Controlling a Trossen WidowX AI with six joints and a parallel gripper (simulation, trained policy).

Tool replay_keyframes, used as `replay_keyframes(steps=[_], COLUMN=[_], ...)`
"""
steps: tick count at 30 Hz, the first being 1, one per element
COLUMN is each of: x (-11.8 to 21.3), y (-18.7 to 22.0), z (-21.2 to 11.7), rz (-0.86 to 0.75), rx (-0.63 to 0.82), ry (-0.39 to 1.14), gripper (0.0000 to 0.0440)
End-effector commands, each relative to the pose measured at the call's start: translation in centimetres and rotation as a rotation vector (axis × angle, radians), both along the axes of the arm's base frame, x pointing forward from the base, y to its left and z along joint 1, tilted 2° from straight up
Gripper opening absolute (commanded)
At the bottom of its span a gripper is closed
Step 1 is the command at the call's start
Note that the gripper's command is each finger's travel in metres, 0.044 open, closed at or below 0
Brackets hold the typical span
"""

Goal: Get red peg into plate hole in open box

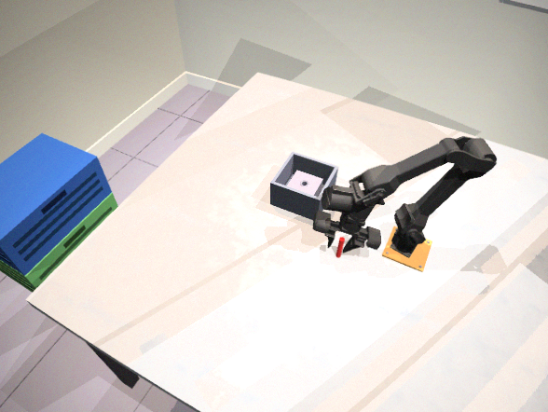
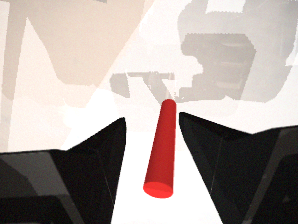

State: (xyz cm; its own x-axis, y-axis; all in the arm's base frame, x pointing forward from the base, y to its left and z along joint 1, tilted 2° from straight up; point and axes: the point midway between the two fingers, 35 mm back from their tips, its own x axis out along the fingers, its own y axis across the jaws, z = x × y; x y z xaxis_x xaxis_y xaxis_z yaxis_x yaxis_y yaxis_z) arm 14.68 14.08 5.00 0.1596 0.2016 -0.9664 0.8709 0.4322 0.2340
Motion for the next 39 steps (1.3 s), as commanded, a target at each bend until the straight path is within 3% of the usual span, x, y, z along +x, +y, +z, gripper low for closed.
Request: replay_keyframes(steps=[1, 6, 29, 39], x=[-0.1, -0.1, 6.1, 10.0], y=[0.1, 0.2, -1.6, -4.6], z=[-0.2, -0.3, 9.5, 11.3], rz=[0.019, 0.031, 0.130, 0.071], rx=[0.015, 0.029, -0.049, -0.104], ry=[0.022, 0.045, -0.225, -0.280], gripper=[0.0117, 0.0000, 0.0000, 0.0000])
